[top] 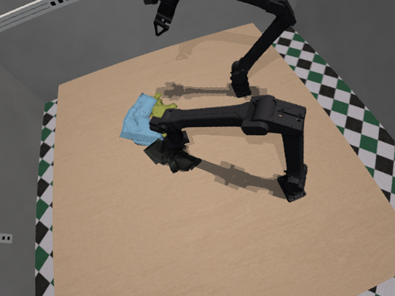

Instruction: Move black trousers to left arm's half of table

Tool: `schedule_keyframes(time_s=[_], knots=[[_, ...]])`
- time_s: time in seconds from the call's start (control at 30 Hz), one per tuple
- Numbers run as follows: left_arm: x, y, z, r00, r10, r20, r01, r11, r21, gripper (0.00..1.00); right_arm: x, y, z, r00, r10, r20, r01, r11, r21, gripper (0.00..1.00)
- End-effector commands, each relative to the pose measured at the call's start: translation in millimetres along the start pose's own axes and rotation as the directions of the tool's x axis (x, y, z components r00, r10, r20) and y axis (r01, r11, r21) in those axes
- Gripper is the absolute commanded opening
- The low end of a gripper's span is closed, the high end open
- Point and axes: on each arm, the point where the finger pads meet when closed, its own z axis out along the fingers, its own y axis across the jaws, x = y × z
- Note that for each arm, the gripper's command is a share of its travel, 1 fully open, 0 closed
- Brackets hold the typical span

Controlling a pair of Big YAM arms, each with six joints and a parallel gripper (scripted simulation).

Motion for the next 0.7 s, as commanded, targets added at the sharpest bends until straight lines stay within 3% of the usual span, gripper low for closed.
schedule_keyframes(time_s=[0.0, 0.67], knots=[[-16.7, 23.6, -34.9, 0.998, 0.018, 0.067, -0.013, 0.997, -0.073, 0.0, -26.0, 6.7, -27.2, 0.997, -0.005, 0.072, 0.006, 1.0, -0.012, 0.92], [-15.5, 24.3, -39.1, 0.997, 0.016, 0.071, -0.01, 0.997, -0.077, 0.0, -26.0, 6.7, -27.2, 0.997, -0.005, 0.072, 0.006, 1.0, -0.012, 0.92]])
